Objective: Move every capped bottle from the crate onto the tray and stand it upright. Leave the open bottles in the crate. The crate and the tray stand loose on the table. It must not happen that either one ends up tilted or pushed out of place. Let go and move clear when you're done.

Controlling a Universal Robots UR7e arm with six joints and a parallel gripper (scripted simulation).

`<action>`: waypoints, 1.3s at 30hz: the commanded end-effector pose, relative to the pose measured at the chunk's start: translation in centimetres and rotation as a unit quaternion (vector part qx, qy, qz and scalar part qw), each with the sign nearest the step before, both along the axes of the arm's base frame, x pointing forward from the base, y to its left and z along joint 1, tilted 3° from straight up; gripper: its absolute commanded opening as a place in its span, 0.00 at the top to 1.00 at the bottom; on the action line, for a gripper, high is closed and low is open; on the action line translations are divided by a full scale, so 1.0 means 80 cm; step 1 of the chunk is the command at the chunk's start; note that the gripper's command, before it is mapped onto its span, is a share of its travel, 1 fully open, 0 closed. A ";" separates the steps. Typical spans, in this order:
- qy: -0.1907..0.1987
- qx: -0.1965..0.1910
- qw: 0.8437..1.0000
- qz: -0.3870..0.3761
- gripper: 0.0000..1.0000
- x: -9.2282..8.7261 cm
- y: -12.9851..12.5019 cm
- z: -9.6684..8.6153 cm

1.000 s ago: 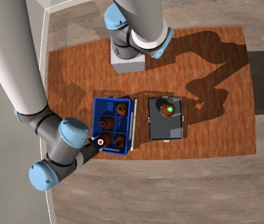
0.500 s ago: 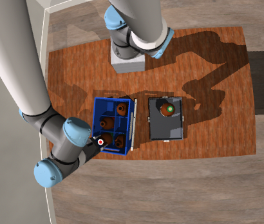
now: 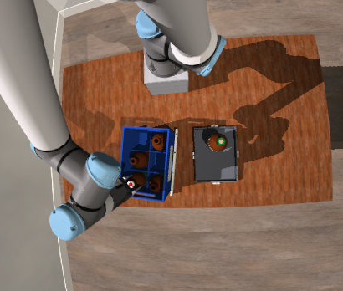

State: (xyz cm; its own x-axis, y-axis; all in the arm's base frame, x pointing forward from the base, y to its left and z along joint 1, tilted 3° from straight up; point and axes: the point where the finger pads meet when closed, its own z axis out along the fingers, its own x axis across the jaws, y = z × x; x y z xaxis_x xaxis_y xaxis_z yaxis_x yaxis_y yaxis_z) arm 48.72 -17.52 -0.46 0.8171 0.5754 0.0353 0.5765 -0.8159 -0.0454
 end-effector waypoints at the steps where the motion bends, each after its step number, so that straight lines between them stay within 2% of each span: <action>1: -0.001 -0.001 1.000 0.000 0.00 0.001 0.000 -0.003; 14: -0.001 -0.001 1.000 0.000 0.00 0.001 0.000 -0.004; 15: -0.001 -0.001 1.000 0.000 1.00 0.001 0.000 -0.004; 39: -0.001 -0.001 1.000 0.000 1.00 0.001 0.000 -0.004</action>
State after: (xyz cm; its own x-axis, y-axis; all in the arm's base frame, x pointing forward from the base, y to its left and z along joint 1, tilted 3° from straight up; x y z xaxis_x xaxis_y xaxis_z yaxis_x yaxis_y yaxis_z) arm 48.73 -17.51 -0.80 0.8171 0.5754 0.0356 0.5765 -0.8159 -0.0450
